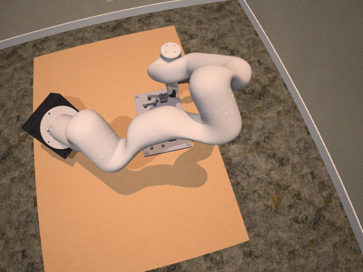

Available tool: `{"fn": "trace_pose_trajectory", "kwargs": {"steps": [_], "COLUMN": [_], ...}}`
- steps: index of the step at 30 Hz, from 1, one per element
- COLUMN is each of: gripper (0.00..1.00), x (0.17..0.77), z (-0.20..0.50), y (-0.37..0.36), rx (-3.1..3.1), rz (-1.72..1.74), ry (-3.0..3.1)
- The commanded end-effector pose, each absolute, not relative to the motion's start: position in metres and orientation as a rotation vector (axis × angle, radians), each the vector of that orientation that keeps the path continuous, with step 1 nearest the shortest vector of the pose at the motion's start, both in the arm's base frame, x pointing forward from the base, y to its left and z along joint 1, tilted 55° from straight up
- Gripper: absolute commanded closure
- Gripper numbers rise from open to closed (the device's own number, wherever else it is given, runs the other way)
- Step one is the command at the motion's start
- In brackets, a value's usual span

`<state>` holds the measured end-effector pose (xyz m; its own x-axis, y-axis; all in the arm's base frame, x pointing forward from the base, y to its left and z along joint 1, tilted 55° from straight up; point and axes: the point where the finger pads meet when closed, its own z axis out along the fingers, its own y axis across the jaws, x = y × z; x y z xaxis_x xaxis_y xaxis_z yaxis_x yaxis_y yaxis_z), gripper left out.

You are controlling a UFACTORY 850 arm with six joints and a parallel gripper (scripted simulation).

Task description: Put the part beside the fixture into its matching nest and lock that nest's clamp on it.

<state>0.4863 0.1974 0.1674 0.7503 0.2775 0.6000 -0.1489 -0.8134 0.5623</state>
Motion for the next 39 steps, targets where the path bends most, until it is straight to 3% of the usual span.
{"fn": "trace_pose_trajectory", "kwargs": {"steps": [1,39], "gripper": [1.0,1.0], "x": [0.49,0.5], "z": [0.167,0.164], "y": [0.197,0.193], "rx": [2.346,2.346], "rz": [0.932,0.932], "ry": [0.097,0.097]}}
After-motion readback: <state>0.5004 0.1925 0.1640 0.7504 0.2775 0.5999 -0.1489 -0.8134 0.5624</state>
